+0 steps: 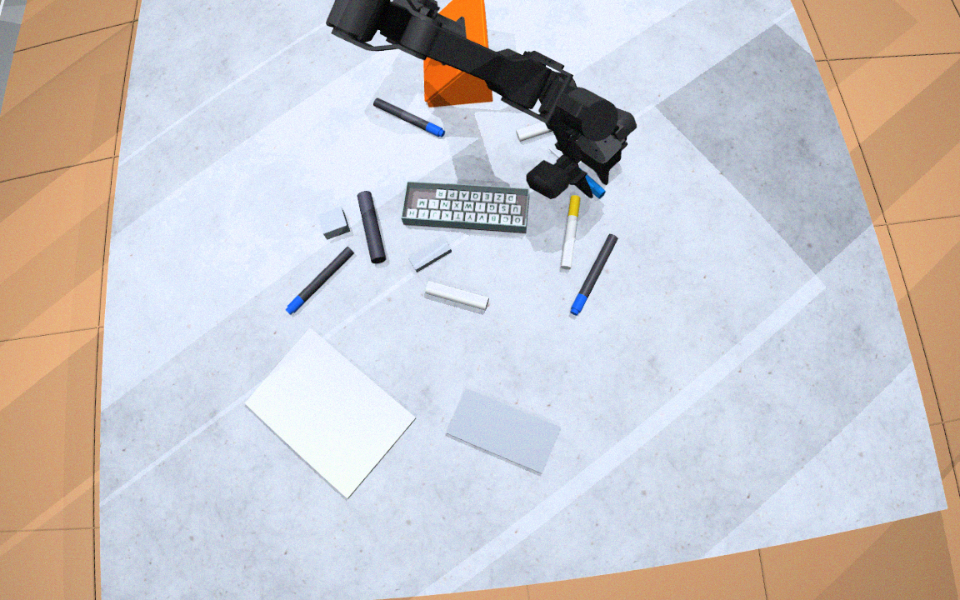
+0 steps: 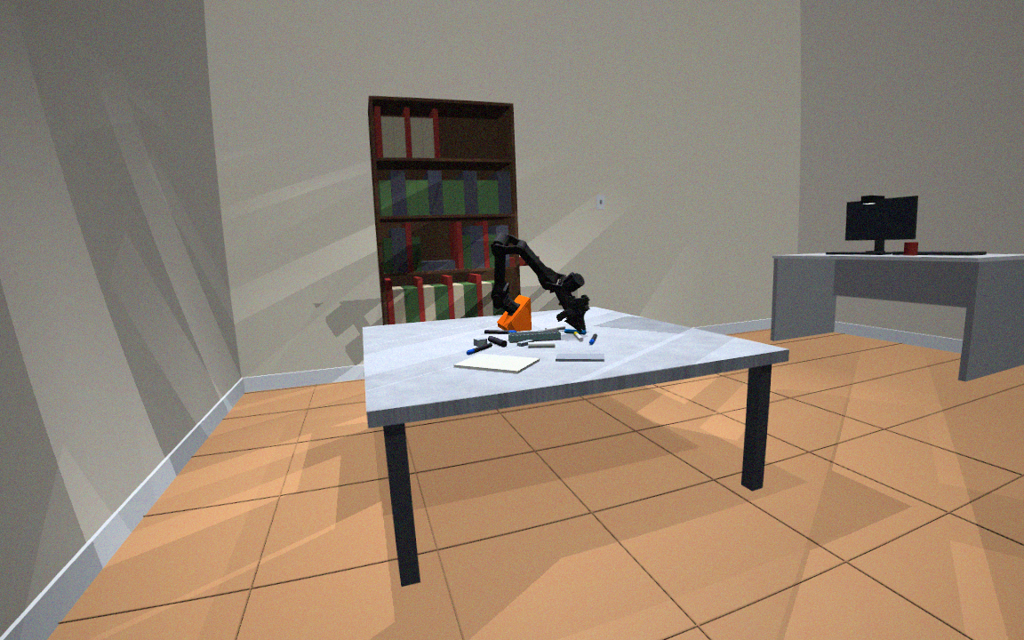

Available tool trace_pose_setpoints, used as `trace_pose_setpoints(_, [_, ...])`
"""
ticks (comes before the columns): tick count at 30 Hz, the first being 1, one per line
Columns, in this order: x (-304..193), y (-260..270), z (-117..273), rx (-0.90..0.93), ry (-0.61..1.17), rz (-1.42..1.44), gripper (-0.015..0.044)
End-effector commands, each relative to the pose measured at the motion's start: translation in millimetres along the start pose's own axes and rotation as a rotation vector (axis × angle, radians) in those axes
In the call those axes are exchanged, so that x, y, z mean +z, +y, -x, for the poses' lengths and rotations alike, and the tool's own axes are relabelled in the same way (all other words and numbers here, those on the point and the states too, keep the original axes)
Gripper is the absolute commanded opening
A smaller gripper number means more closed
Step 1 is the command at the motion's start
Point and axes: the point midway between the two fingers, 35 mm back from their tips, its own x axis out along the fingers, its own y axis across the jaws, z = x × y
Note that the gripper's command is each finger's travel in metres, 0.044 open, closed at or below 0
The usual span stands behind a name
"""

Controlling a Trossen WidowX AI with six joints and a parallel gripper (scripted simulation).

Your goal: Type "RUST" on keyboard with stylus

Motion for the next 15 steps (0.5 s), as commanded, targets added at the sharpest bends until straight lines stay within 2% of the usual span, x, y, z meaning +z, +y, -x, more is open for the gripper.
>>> trace_pose_setpoints(1, [-3.2, 1.2, -3.8, 0.002, 0.004, 0.007, 0.015])
trace_pose_setpoints(10, [-4.1, 1.2, -5.3, 0.002, 0.004, 0.007, 0.015])
trace_pose_setpoints(15, [-3.0, 0.2, -4.1, 0.0, 0.003, 0.001, 0.0019])
